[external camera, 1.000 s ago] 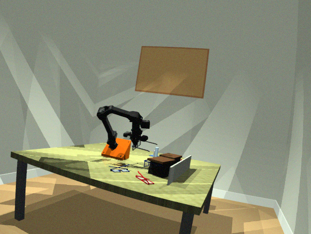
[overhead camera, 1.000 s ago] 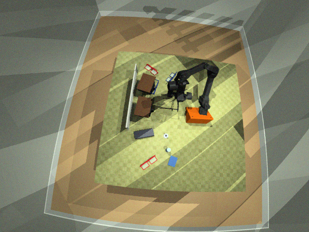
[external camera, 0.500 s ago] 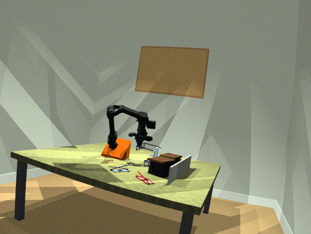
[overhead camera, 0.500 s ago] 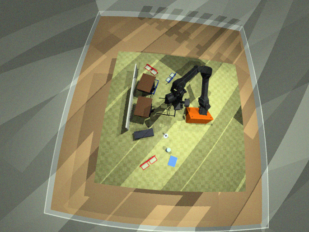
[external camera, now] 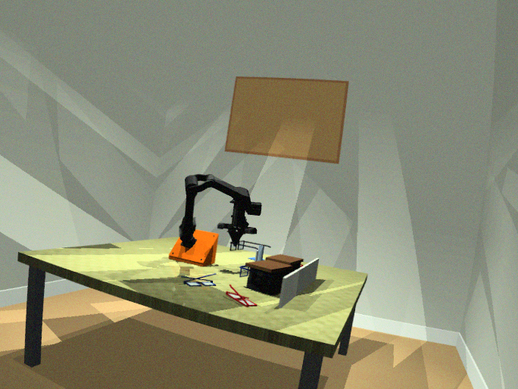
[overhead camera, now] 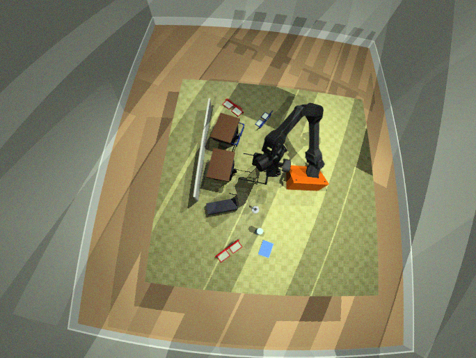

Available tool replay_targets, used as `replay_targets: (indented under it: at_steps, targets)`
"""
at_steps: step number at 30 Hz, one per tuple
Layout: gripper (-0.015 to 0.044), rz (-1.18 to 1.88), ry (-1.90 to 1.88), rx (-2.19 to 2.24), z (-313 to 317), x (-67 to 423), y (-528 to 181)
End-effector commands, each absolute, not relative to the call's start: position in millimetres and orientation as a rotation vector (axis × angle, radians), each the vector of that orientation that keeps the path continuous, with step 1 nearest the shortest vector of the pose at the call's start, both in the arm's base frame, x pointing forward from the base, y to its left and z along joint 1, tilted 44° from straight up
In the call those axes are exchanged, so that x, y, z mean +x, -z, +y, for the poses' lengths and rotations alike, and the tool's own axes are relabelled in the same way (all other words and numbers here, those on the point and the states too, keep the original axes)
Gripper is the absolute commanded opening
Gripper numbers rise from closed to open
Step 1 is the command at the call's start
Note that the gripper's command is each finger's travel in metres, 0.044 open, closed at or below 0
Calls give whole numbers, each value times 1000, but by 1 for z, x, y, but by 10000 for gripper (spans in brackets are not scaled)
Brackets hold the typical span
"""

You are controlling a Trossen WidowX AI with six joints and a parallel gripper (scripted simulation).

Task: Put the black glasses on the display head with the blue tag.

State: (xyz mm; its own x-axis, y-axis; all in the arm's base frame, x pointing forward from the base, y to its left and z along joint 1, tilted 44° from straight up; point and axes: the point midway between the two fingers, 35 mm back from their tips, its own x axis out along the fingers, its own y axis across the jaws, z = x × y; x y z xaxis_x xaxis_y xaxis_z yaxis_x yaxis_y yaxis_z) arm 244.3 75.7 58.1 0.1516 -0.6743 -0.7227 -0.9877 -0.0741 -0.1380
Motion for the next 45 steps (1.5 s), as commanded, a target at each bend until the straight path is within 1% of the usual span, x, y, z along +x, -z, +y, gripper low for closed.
replay_targets:
  at_steps: [1, 45]
  targets:
    - [0, 1585, -645, -1827, 72, 244, -54]
    - [0, 1597, -662, -1806, 45, 250, -22]
